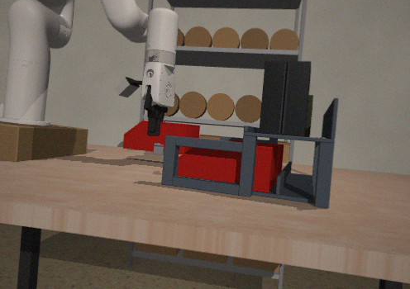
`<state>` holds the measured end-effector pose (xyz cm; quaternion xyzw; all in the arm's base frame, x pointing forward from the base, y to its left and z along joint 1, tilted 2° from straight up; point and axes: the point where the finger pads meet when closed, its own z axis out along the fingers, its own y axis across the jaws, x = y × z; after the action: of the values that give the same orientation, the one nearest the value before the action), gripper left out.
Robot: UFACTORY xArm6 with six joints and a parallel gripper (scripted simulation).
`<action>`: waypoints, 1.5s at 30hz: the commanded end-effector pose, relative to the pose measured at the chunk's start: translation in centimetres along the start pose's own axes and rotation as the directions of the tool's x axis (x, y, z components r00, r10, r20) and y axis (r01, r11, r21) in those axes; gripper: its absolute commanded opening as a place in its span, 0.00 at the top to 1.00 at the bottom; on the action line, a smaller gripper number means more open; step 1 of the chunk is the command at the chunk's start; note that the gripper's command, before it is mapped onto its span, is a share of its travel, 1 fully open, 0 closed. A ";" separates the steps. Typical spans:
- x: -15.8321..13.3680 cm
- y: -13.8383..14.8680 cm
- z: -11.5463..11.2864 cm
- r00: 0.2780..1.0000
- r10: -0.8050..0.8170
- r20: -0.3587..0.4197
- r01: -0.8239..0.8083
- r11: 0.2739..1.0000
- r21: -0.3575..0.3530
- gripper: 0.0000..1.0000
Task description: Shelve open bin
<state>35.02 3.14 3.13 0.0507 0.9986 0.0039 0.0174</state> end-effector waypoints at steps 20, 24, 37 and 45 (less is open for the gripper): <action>0.0 3.6 0.0 1.000 -0.001 0.004 0.001 1.000 -0.001 1.00; 0.0 3.6 0.0 1.000 -0.001 0.004 0.001 1.000 -0.001 1.00; 0.0 3.6 0.0 1.000 -0.001 0.004 0.001 1.000 -0.001 1.00; 0.0 3.6 0.0 1.000 -0.001 0.004 0.001 1.000 -0.001 1.00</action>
<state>35.23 6.67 3.07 0.0503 0.9986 0.0039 0.0175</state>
